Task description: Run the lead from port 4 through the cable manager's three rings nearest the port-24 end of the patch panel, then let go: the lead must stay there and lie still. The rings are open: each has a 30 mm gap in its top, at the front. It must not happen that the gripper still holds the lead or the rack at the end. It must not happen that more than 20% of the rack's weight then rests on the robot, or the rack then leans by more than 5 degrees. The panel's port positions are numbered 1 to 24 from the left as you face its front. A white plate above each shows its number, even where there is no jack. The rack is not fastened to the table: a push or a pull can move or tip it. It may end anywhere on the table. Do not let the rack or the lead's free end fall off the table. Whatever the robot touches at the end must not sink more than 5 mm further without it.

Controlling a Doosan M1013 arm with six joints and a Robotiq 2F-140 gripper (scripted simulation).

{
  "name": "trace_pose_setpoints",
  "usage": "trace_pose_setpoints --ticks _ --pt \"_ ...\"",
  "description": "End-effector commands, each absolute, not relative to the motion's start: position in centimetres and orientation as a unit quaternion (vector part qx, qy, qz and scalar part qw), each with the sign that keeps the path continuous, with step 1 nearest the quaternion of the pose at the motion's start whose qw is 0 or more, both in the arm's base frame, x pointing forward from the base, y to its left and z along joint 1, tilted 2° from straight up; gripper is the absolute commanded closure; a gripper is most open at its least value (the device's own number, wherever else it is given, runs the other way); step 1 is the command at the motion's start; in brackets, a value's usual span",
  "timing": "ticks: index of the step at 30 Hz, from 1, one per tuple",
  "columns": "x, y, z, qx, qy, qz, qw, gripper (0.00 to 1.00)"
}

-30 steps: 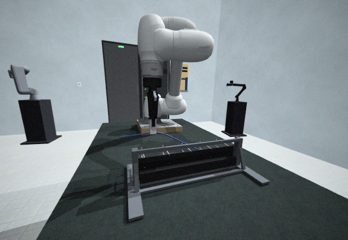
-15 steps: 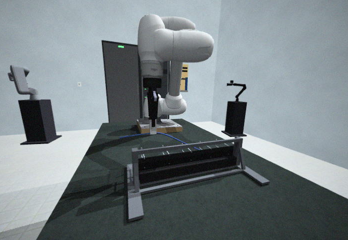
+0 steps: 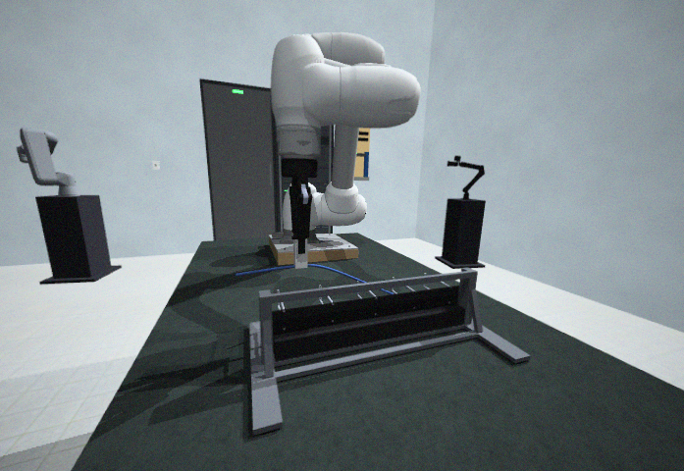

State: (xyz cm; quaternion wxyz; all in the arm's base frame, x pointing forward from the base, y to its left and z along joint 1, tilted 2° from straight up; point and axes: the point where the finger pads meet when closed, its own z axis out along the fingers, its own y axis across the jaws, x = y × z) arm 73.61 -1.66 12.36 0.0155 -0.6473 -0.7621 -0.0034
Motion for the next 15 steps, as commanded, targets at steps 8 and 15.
trace_pose_setpoints --ticks 8,15 --pt "73.6 -1.6 11.3 -0.647 -0.762 -0.004 0.015 1.0" --pt "73.6 -1.6 10.0 -0.647 -0.762 -0.004 0.015 1.0"
